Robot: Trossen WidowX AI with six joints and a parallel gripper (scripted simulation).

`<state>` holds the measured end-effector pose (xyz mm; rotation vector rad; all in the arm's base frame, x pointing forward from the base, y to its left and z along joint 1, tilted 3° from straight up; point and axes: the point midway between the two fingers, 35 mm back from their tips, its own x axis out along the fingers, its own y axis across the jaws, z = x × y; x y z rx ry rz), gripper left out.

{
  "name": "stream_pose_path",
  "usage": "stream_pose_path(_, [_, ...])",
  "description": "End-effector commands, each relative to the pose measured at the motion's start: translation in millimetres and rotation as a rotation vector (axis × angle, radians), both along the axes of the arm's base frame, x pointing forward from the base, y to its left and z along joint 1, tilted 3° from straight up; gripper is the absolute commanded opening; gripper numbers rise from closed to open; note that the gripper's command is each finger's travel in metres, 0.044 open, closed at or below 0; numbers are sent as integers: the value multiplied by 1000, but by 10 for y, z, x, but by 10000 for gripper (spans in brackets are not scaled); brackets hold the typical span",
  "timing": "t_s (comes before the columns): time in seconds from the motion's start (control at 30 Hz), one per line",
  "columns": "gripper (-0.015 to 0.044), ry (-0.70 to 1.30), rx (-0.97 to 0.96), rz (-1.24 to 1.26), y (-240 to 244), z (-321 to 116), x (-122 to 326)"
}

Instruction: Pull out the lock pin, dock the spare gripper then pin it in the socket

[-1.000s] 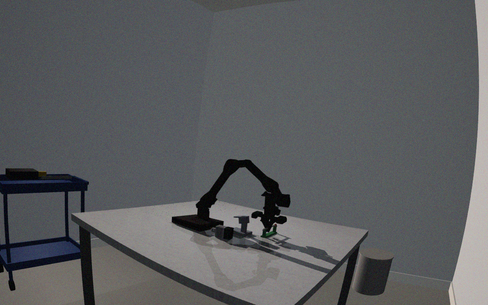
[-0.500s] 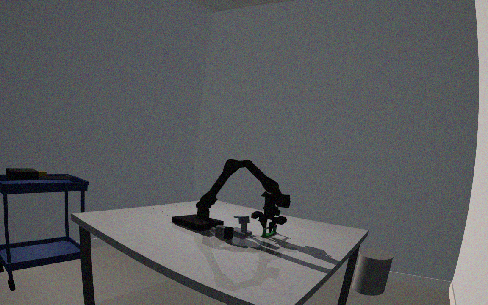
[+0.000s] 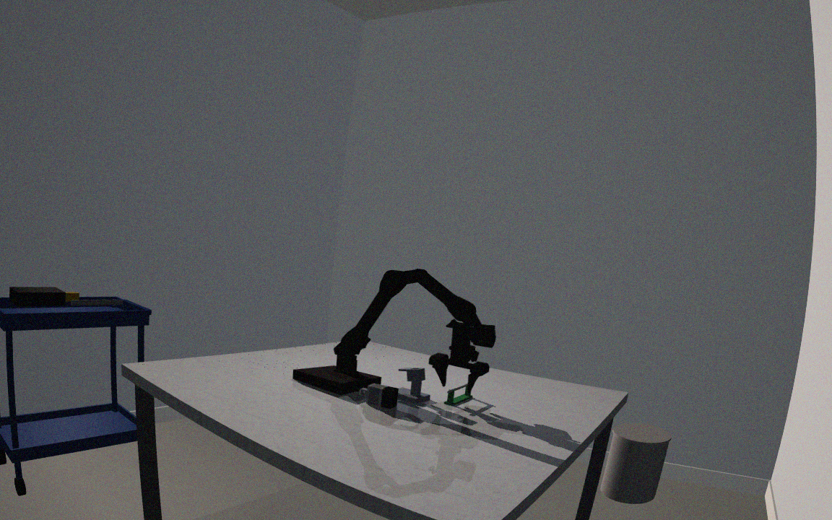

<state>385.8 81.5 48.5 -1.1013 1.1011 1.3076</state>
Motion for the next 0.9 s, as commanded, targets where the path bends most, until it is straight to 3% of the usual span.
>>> stream_pose_path(0.0, [440, 0, 0, 0, -5, 104, 0])
stream_pose_path(0.87, [440, 7, -1, -8, -33, 743, 7])
